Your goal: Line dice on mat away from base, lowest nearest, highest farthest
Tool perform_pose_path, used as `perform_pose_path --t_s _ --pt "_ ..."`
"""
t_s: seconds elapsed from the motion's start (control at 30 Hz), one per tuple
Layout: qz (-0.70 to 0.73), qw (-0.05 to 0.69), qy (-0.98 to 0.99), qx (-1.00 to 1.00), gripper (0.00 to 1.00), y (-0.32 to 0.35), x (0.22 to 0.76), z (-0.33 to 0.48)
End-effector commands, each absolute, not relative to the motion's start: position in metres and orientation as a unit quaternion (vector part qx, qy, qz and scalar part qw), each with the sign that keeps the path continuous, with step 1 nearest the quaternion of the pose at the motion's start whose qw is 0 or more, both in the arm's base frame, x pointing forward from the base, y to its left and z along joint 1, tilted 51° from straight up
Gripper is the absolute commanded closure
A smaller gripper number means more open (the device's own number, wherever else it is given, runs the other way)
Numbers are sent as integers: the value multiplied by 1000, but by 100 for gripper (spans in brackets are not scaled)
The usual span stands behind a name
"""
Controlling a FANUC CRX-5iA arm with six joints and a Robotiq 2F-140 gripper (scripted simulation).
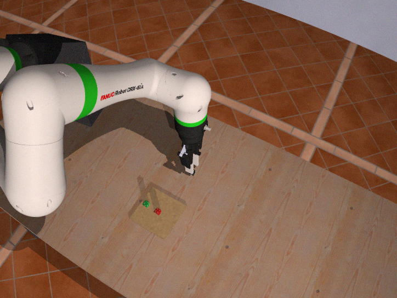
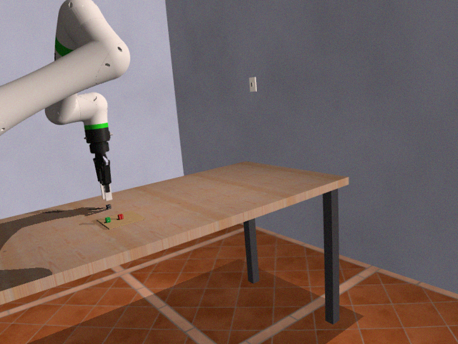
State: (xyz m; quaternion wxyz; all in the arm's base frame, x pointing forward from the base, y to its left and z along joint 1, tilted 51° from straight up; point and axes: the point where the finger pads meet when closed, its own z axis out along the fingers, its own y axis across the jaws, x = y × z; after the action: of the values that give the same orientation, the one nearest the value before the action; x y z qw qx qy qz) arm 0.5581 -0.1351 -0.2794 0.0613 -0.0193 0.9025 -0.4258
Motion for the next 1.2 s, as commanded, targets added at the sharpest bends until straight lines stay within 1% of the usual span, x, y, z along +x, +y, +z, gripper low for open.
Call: perform_pose_path --t_s 0.0,1.17 --pt "-426 61 903 -19 81 -137 559 -282" --pt "-426 61 903 -19 81 -147 560 -290"
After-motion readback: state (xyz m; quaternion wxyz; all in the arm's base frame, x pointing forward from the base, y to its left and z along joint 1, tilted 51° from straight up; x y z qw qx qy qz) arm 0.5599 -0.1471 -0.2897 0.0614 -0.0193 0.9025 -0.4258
